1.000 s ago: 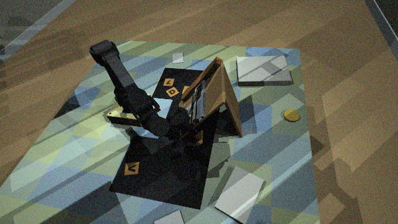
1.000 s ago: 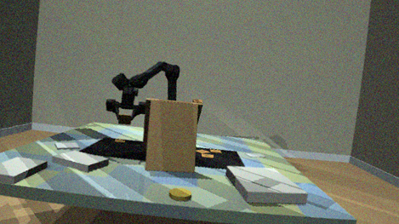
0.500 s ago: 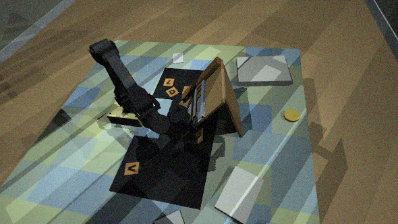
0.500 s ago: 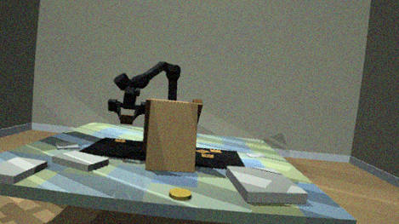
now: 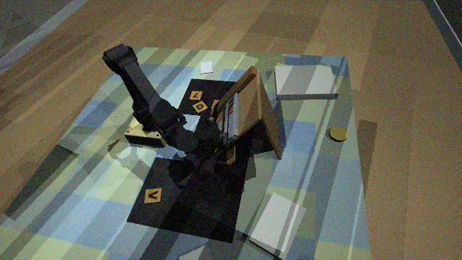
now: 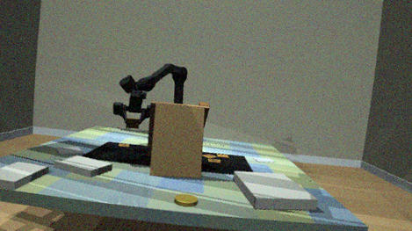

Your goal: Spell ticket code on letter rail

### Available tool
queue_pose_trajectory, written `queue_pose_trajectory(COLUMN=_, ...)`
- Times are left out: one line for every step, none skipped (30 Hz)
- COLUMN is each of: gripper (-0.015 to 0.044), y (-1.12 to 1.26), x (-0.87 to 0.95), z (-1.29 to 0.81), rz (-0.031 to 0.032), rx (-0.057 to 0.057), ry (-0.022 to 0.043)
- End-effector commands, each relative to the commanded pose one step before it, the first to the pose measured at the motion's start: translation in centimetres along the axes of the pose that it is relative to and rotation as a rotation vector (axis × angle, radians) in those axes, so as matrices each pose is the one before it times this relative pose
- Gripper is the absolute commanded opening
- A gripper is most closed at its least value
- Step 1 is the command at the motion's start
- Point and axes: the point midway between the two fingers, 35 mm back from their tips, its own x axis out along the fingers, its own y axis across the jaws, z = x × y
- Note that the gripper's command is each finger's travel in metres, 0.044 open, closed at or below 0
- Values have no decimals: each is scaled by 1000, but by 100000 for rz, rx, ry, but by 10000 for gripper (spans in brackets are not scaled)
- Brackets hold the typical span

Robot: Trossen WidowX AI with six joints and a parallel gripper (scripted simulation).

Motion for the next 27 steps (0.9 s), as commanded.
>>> queue_pose_trajectory(gripper=0, y=149, x=-26, z=16, rz=-528, rx=413, ry=-10)
queue_pose_trajectory(gripper=0, y=50, x=1, z=-1, rz=3, rx=3, ry=0)
queue_pose_trajectory(gripper=0, y=50, x=1, z=-1, rz=3, rx=3, ry=0)
queue_pose_trajectory(gripper=0, y=50, x=1, z=-1, rz=3, rx=3, ry=0)
queue_pose_trajectory(gripper=0, y=50, x=1, z=-1, rz=3, rx=3, ry=0)
queue_pose_trajectory(gripper=0, y=50, x=1, z=-1, rz=3, rx=3, ry=0)
queue_pose_trajectory(gripper=0, y=50, x=1, z=0, rz=3, rx=3, ry=0)
queue_pose_trajectory(gripper=0, y=50, x=1, z=0, rz=3, rx=3, ry=0)
queue_pose_trajectory(gripper=0, y=50, x=1, z=0, rz=3, rx=3, ry=0)
queue_pose_trajectory(gripper=0, y=50, x=1, z=0, rz=3, rx=3, ry=0)
queue_pose_trajectory(gripper=0, y=50, x=1, z=0, rz=3, rx=3, ry=0)
queue_pose_trajectory(gripper=0, y=50, x=1, z=0, rz=3, rx=3, ry=0)
queue_pose_trajectory(gripper=0, y=50, x=1, z=0, rz=3, rx=3, ry=0)
queue_pose_trajectory(gripper=0, y=50, x=1, z=0, rz=3, rx=3, ry=0)
queue_pose_trajectory(gripper=0, y=50, x=1, z=0, rz=3, rx=3, ry=0)
queue_pose_trajectory(gripper=0, y=50, x=1, z=0, rz=3, rx=3, ry=0)
queue_pose_trajectory(gripper=0, y=50, x=1, z=0, rz=3, rx=3, ry=0)
queue_pose_trajectory(gripper=0, y=50, x=1, z=0, rz=3, rx=3, ry=0)
queue_pose_trajectory(gripper=0, y=50, x=1, z=0, rz=3, rx=3, ry=0)
queue_pose_trajectory(gripper=0, y=50, x=1, z=0, rz=3, rx=3, ry=0)
queue_pose_trajectory(gripper=0, y=50, x=1, z=1, rz=3, rx=3, ry=0)
queue_pose_trajectory(gripper=0, y=50, x=0, z=1, rz=3, rx=3, ry=0)
queue_pose_trajectory(gripper=0, y=50, x=0, z=1, rz=3, rx=3, ry=0)
queue_pose_trajectory(gripper=0, y=50, x=0, z=1, rz=3, rx=3, ry=0)
queue_pose_trajectory(gripper=0, y=50, x=0, z=1, rz=3, rx=3, ry=0)
queue_pose_trajectory(gripper=0, y=50, x=0, z=1, rz=3, rx=3, ry=0)
queue_pose_trajectory(gripper=0, y=50, x=0, z=1, rz=3, rx=3, ry=0)
